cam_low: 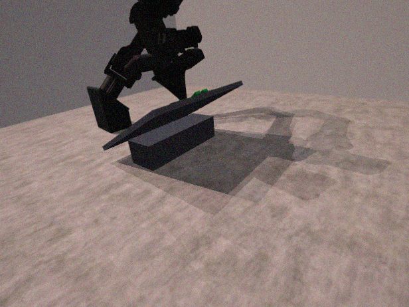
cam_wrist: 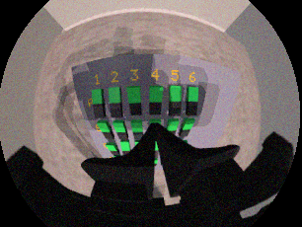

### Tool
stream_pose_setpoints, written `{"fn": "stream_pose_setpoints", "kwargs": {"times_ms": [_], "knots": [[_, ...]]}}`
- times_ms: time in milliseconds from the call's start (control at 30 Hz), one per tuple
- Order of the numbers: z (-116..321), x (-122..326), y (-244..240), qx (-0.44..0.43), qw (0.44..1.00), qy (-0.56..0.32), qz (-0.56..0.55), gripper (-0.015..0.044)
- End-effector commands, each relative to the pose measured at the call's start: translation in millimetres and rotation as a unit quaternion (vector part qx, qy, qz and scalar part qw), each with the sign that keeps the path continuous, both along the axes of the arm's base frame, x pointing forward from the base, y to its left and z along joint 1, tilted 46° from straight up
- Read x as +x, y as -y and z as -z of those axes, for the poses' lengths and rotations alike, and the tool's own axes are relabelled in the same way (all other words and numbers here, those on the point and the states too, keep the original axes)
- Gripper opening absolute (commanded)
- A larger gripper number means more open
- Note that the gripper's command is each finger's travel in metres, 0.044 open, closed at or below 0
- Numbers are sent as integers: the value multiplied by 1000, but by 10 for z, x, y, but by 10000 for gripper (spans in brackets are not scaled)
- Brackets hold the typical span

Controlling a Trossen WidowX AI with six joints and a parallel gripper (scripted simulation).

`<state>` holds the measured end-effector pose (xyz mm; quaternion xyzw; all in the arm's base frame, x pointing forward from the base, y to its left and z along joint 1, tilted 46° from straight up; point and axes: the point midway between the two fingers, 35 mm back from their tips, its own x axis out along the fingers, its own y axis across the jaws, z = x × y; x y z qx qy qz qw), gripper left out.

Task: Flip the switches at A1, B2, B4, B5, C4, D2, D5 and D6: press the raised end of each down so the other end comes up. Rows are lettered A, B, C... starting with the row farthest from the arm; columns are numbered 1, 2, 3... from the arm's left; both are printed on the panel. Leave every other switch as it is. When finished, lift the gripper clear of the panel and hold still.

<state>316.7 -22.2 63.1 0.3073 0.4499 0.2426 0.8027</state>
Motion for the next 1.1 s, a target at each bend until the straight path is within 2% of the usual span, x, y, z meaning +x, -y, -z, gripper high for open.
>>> {"fn": "stream_pose_setpoints", "kwargs": {"times_ms": [0, 700, 900, 1067], "knots": [[14, 1, -2, -1, 1000, -3, 2, 0], [30, 15, -20, -1, 1000, -3, 2, 0], [-278, -271, 362, -1, 1000, 3, 10, 0], [-328, -319, 409, 0, 1000, 4, 11, 0]]}}
